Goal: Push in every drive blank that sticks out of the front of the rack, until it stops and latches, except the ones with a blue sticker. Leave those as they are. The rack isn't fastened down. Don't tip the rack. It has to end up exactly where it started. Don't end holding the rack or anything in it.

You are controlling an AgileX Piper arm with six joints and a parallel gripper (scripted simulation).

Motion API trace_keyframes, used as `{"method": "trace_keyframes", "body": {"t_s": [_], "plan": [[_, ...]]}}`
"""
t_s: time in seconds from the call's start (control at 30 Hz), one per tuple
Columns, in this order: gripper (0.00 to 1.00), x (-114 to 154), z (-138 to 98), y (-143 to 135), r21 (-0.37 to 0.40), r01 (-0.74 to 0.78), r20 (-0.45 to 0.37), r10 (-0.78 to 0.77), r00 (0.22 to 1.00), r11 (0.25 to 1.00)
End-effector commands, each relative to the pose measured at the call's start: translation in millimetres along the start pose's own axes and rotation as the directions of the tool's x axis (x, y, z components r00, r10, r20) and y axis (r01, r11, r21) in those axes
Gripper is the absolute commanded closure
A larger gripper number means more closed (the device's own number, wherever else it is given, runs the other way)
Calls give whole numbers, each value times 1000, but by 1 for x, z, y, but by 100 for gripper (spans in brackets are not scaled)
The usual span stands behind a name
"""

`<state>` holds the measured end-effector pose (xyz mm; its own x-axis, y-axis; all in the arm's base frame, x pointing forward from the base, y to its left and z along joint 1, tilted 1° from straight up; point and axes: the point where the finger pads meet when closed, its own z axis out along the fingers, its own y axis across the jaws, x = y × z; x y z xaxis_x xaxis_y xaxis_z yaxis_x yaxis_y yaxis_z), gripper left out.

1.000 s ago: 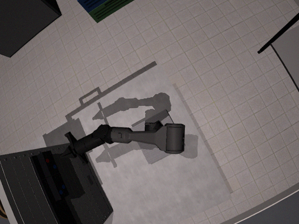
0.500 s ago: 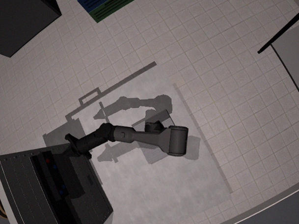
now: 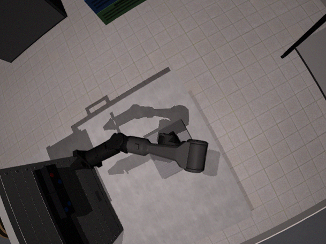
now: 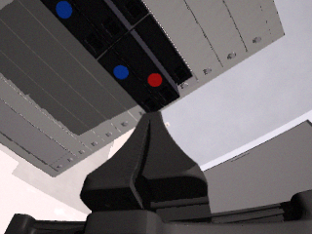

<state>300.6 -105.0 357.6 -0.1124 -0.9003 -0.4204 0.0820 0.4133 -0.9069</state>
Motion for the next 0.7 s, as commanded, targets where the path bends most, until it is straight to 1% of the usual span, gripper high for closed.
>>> {"method": "trace_keyframes", "body": {"t_s": [0.0, 0.13, 0.2, 0.43, 0.67], "plan": [[100, -1, -2, 0, 0, 50, 2, -50, 999, 999], [100, 0, -4, 1, -7, 136, 0, -136, 991, 991], [100, 0, -4, 1, -7, 136, 0, -136, 991, 991], [100, 1, -8, 3, -17, 259, -2, -259, 966, 966], [100, 1, -10, 5, -26, 345, -2, -345, 939, 938]]}}
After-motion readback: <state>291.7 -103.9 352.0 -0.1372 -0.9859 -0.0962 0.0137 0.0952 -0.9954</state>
